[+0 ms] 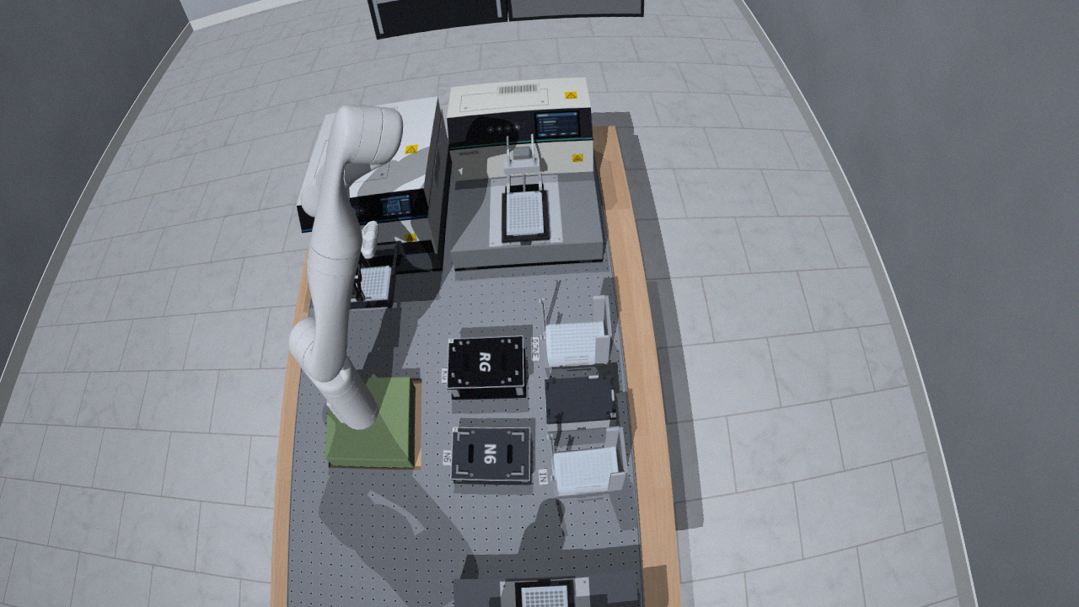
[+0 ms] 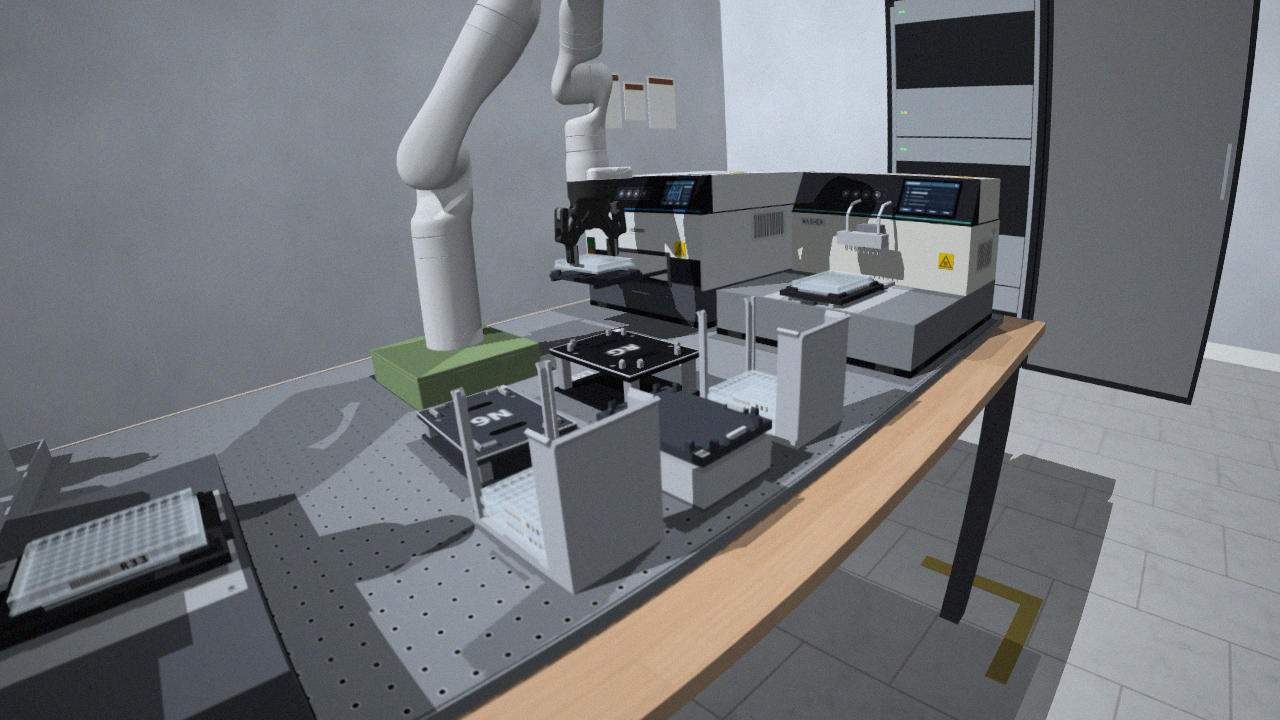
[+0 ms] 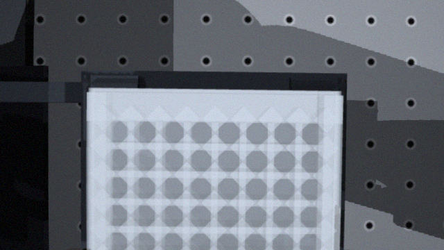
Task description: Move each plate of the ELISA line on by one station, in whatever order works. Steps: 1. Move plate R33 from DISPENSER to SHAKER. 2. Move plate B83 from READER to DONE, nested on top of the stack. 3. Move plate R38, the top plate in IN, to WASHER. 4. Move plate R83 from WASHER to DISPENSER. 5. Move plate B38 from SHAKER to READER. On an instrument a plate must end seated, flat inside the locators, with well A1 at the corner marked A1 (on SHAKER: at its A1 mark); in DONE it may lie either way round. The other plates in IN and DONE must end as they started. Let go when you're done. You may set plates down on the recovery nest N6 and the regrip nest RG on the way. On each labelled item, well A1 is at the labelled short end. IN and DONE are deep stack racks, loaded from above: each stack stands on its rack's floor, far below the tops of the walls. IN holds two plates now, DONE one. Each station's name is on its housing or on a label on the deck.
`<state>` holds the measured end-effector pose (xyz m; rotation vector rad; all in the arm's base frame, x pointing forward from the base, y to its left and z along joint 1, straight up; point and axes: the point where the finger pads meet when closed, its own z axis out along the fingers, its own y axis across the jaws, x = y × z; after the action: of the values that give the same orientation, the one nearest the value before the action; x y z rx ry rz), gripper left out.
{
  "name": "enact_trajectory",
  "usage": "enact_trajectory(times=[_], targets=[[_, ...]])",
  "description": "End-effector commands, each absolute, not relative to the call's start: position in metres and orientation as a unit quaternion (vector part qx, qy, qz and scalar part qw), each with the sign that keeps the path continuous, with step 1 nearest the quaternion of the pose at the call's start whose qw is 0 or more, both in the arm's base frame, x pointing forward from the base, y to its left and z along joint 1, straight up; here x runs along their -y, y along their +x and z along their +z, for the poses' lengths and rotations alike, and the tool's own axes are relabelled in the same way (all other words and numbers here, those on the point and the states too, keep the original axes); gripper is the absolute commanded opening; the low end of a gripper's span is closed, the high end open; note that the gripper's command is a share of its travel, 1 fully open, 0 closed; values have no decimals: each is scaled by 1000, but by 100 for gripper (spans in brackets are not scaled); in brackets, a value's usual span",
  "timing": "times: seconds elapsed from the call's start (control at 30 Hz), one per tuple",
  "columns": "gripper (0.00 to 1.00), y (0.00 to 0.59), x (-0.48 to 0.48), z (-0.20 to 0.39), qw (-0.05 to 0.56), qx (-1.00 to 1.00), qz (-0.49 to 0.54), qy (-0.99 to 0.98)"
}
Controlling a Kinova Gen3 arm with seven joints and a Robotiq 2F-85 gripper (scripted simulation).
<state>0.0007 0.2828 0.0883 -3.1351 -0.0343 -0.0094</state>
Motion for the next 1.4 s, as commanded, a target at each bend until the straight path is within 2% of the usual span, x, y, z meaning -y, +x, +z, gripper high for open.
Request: enact_trajectory(times=[0.0, 1.37], targets=[[94, -2, -282, 87, 3, 10, -1, -1000], [94, 0, -283, 84, 4, 11, -2, -1000]])
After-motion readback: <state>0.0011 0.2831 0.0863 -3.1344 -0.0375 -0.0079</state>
